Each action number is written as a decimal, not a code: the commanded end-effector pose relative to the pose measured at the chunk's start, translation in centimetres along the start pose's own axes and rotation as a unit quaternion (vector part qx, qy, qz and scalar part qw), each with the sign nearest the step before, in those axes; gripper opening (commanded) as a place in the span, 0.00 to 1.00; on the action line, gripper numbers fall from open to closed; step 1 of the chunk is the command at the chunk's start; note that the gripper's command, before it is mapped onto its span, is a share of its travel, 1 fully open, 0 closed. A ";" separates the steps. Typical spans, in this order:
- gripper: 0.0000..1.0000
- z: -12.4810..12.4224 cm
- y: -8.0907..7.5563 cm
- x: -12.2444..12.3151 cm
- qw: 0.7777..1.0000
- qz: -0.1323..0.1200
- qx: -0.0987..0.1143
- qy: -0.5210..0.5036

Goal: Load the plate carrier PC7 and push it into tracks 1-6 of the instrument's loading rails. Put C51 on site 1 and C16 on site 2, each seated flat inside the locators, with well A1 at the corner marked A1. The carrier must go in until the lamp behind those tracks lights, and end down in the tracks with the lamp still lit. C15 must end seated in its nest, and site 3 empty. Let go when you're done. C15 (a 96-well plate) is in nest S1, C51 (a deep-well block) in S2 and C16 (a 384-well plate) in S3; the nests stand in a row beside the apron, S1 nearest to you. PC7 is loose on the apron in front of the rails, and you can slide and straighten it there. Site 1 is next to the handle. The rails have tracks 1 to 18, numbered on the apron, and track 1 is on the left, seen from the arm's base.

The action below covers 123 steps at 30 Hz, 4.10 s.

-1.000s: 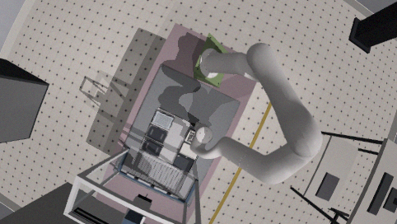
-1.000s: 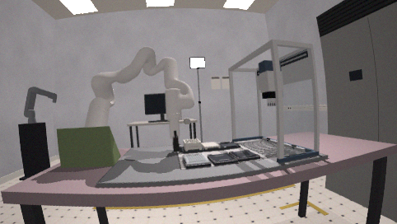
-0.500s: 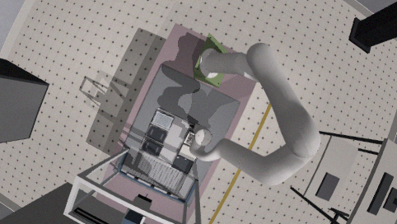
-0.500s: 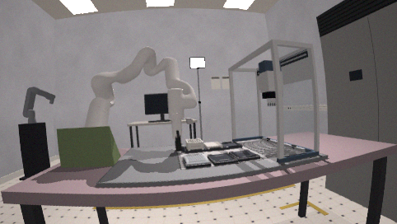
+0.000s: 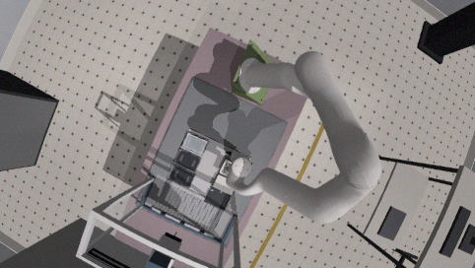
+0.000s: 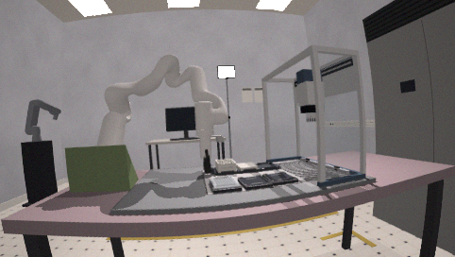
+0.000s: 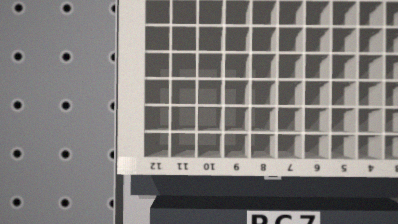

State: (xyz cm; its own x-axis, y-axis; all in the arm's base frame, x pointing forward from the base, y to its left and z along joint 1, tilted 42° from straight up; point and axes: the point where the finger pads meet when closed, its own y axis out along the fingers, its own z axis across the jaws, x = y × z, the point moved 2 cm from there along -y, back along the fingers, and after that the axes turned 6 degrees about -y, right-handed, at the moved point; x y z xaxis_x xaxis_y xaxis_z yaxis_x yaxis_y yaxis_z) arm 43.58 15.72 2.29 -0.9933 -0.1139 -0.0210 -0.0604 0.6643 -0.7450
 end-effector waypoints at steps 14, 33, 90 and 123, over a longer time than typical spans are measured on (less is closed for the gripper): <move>0.82 0.2 -0.1 -1.7 1.000 0.001 0.000 0.000; 0.82 0.3 -0.1 -3.4 1.000 0.001 0.000 0.000; 0.82 0.9 -0.1 -8.3 1.000 0.001 0.000 0.000; 0.82 1.2 -0.1 -11.2 1.000 0.001 0.000 0.000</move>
State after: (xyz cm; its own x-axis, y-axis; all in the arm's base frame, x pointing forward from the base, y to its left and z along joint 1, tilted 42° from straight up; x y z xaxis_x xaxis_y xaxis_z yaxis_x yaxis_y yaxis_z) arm 54.45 16.11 1.76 -0.9933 -0.1140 -0.0211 -0.0604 0.6644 -0.7450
